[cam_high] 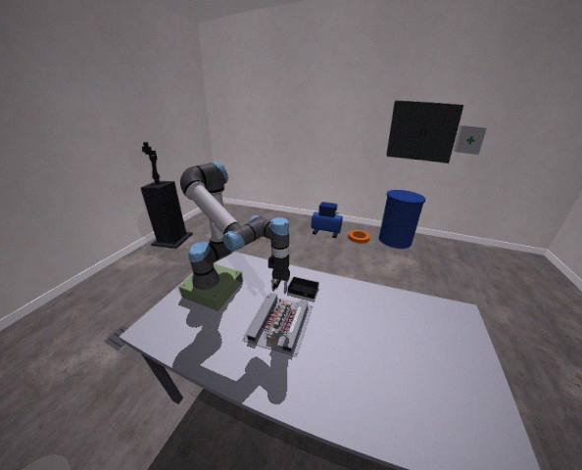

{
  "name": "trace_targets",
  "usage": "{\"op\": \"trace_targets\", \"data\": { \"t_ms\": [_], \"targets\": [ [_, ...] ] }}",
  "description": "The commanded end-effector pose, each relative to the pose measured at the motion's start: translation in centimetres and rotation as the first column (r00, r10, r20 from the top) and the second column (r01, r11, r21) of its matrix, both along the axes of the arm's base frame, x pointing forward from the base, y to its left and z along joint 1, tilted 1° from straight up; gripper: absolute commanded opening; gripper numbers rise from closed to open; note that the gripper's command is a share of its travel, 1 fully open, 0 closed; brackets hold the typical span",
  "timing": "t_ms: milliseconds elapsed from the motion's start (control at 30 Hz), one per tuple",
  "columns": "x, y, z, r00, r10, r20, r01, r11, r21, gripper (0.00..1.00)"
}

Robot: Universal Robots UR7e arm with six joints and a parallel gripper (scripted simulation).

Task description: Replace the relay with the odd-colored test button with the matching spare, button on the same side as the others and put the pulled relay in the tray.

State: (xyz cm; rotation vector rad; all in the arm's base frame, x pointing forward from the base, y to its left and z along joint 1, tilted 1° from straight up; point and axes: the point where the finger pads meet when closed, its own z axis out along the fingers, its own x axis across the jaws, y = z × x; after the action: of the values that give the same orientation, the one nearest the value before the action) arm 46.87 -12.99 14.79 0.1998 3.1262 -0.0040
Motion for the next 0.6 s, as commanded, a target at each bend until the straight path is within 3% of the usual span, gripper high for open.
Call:
{"op": "trace_targets", "data": {
  "t_ms": [0, 267, 433, 567],
  "targets": [
    [0.0, 0.0, 0.1, 1.000, 0.000, 0.001, 0.000, 1.000, -0.001, 1.00],
    [0.0, 0.0, 0.1, 1.000, 0.000, 0.001, 0.000, 1.000, -0.001, 1.00],
    [0.4, 2.3, -5.4, 1.000, 0.000, 0.001, 0.000, 1.000, -0.001, 1.00],
    [0.4, 2.3, -5.4, 1.000, 0.000, 0.001, 0.000, 1.000, -0.001, 1.00]
  ]
}}
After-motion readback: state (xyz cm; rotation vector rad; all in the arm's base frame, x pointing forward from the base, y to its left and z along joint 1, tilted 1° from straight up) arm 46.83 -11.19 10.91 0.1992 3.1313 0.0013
